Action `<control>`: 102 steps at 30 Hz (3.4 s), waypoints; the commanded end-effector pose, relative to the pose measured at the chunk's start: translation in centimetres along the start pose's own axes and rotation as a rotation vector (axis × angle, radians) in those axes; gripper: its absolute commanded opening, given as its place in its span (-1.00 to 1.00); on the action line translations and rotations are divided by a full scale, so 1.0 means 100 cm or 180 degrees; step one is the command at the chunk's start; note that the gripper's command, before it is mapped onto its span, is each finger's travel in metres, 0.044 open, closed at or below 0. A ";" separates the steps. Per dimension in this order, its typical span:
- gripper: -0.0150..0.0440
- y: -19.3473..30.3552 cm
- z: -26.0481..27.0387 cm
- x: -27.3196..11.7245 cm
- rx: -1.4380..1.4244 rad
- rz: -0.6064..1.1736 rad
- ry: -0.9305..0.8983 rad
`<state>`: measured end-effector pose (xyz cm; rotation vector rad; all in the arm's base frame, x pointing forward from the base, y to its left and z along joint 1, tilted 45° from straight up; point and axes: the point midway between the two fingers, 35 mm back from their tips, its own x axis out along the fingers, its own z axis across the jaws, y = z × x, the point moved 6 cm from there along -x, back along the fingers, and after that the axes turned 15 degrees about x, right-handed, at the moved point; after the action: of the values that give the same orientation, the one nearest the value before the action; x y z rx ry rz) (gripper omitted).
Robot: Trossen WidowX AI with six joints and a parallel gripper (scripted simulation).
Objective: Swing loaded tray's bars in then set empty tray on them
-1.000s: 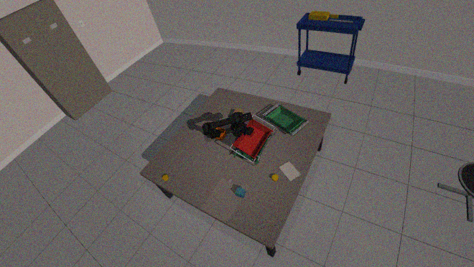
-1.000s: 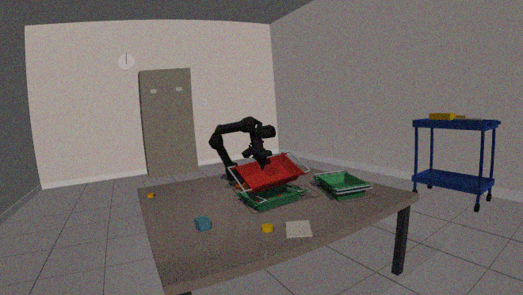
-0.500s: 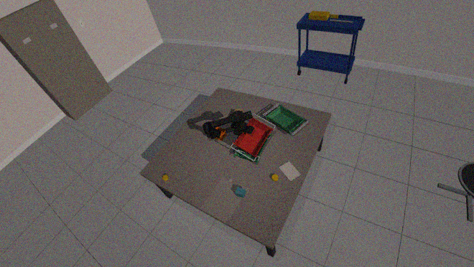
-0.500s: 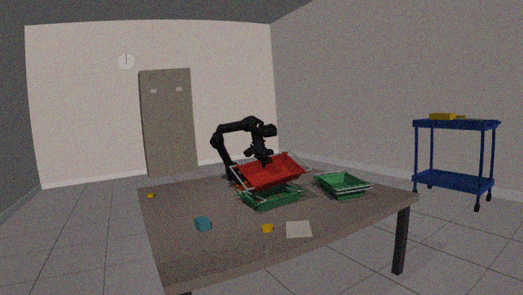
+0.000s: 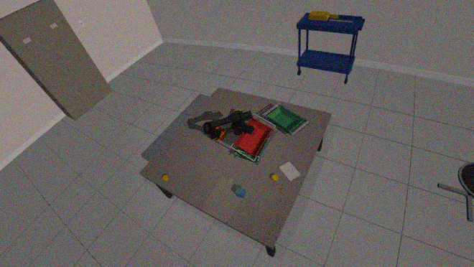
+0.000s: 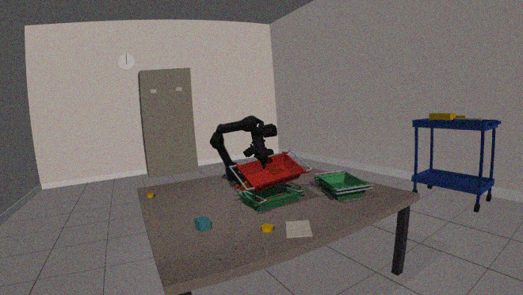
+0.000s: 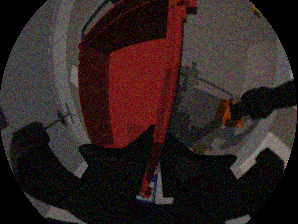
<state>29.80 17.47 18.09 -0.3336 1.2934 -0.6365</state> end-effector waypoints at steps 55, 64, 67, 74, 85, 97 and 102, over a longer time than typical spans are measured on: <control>-0.49 0.006 -0.015 0.050 -0.0365 -0.0390 0.0138; -0.49 0.003 -0.018 0.056 -0.0365 -0.0391 0.0138; -0.49 0.003 -0.019 0.057 -0.0365 -0.0391 0.0138; -0.49 0.002 -0.021 0.061 -0.0365 -0.0392 0.0138; -0.49 0.000 -0.023 0.065 -0.0365 -0.0392 0.0138; -0.49 -0.001 -0.024 0.069 -0.0365 -0.0393 0.0138; -0.49 -0.003 -0.026 0.074 -0.0365 -0.0393 0.0138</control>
<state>28.45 13.83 12.28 -0.4858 1.3372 -0.6693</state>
